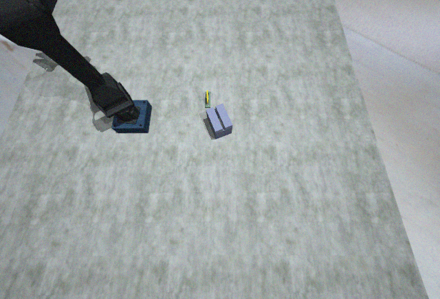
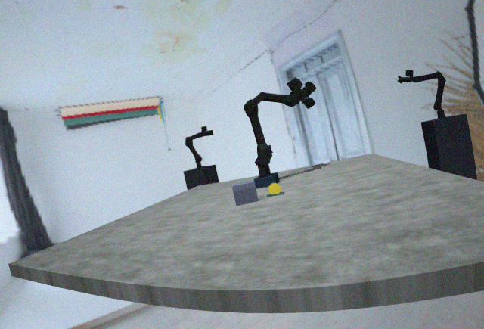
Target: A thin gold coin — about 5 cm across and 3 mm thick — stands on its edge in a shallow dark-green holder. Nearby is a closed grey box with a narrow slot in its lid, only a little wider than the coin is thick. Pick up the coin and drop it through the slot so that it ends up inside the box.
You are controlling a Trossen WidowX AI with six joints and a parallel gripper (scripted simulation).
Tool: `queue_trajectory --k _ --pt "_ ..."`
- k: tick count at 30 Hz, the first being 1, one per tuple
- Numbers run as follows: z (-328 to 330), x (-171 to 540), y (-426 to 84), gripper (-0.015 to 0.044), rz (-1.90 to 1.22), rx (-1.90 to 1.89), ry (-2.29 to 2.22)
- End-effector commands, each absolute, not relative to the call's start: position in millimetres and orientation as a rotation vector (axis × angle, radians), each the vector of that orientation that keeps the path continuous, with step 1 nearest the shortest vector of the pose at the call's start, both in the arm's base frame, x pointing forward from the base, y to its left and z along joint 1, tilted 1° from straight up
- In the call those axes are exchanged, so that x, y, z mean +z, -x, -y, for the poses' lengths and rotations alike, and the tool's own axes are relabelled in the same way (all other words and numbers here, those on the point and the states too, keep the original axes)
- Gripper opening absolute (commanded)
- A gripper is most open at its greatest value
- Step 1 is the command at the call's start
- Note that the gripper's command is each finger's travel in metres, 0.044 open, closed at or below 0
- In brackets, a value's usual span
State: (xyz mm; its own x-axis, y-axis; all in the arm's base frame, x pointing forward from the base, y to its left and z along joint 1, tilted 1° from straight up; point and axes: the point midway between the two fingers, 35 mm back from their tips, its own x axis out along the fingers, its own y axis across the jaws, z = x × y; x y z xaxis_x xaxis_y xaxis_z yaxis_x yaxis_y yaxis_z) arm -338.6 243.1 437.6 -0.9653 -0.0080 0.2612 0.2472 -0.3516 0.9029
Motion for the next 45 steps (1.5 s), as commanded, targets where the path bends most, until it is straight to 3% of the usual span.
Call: queue_trajectory --k 1,9,16,25,32,39,45 --pt "-245.4 436.9 337.5 0.0374 1.698 -2.443 0.322" --pt "-341.4 399.6 272.1 0.0164 2.120 -2.505 0.578" --pt "-407.4 353.0 182.5 0.0161 2.498 -2.528 0.862" --pt "-445.1 284.3 45.7 0.0161 3.132 -2.090 1.395" --pt "-426.3 231.7 -62.0 0.0161 3.514 -1.481 1.848" --pt "-385.7 195.4 -135.6 0.0161 3.694 -0.859 2.159" --pt "-322.5 157.8 -200.2 0.0161 3.678 0.119 2.467"
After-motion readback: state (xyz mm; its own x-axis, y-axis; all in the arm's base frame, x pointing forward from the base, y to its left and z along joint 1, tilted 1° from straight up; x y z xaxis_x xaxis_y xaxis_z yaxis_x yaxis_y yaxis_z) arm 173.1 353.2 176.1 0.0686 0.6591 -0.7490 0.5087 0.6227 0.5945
